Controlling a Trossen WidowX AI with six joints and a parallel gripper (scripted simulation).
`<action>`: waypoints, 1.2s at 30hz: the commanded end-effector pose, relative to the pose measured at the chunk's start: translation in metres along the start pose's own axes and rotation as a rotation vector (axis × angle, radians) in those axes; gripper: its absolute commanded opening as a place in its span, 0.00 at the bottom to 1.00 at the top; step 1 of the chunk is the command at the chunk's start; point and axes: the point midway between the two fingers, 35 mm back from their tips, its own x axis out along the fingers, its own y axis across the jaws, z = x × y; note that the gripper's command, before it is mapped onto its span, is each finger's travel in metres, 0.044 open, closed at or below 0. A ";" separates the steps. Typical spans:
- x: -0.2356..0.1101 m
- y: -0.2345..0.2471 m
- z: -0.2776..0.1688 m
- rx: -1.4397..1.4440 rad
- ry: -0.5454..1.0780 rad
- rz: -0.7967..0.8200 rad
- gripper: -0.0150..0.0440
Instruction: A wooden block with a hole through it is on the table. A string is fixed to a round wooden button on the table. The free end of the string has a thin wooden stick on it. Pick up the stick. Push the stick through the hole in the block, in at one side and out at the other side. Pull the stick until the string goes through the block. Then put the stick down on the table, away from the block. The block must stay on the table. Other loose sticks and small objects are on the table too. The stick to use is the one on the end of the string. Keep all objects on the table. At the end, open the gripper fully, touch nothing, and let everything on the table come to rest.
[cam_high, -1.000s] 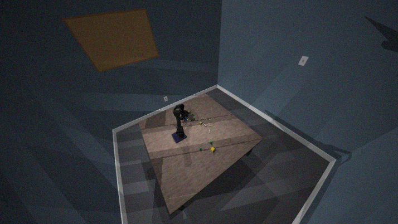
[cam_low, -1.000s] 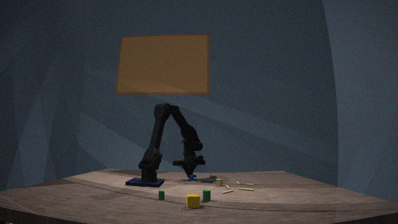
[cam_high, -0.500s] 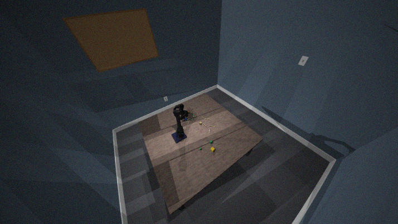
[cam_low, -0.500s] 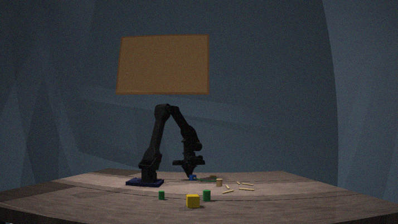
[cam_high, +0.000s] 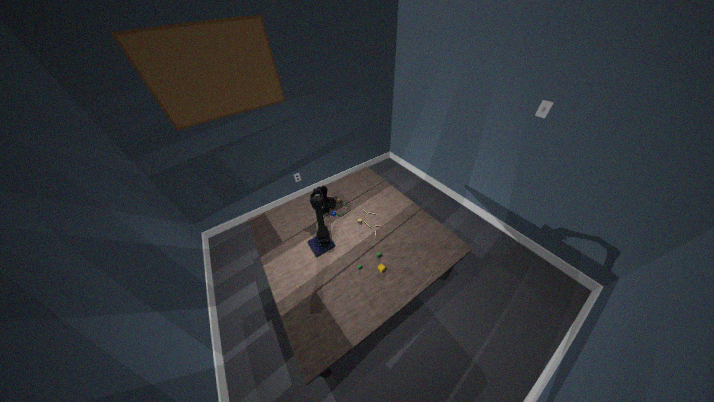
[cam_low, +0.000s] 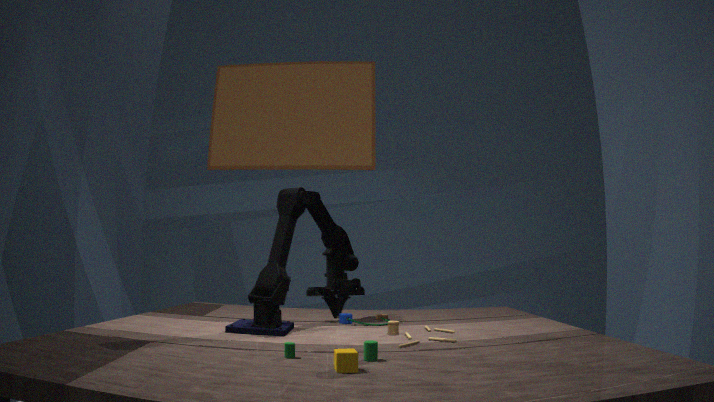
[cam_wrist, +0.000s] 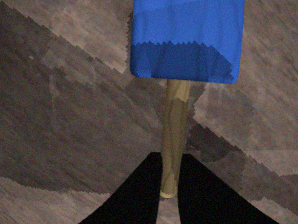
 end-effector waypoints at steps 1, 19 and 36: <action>0.000 0.000 -0.006 0.003 -0.001 0.000 0.25; -0.002 -0.001 -0.027 0.003 0.001 0.001 0.25; -0.004 0.000 -0.045 0.003 0.004 0.005 0.25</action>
